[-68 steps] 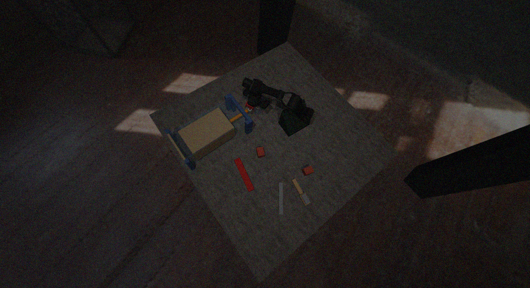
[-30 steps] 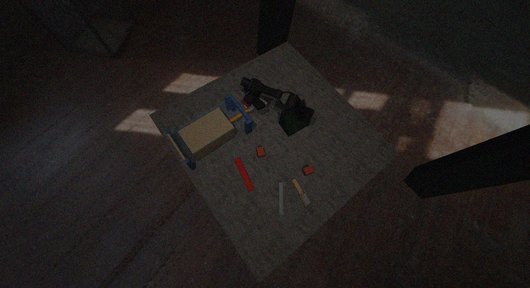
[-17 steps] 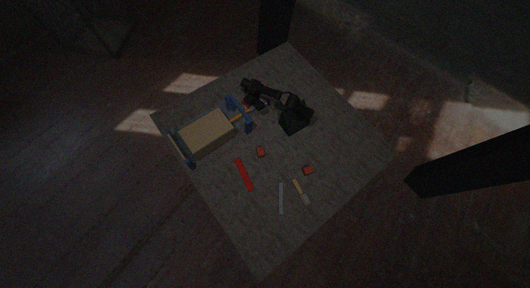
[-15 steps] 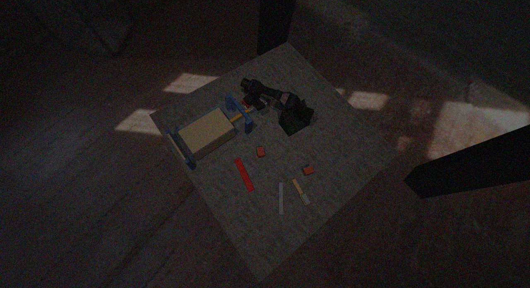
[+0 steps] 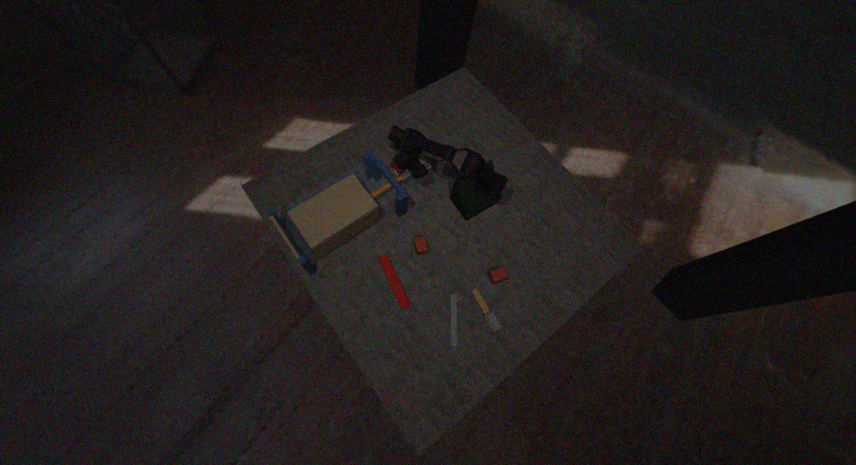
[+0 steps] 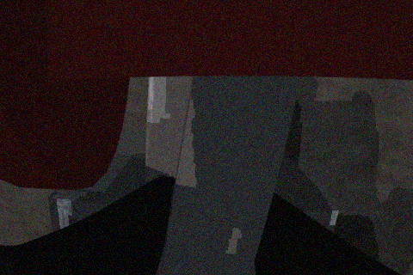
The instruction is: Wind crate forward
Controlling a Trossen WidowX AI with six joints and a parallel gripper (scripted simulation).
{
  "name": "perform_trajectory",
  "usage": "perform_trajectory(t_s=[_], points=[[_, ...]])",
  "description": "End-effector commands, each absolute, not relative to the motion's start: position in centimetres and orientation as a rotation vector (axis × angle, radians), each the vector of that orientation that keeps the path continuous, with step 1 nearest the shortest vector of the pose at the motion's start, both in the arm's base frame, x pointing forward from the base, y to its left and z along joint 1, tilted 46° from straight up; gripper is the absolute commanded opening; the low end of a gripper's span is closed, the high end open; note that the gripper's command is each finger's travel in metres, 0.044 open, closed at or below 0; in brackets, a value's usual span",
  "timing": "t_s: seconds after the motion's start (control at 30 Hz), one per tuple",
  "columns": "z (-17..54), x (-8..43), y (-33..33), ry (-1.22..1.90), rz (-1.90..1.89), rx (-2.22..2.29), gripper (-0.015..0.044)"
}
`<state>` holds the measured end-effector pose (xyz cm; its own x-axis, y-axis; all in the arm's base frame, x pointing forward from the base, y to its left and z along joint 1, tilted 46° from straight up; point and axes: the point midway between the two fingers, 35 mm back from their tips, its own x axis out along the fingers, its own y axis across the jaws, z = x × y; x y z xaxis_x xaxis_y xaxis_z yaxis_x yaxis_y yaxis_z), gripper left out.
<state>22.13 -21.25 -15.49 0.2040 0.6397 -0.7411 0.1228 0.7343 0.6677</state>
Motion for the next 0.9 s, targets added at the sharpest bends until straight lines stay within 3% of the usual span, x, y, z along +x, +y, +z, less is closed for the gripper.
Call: perform_trajectory(t_s=[0.0,0.87], points=[[-15.93,22.07,-21.14,1.355,0.377,0.736,0.0000],[-15.62,22.07,-20.73,1.314,0.460,0.646,0.0000]])
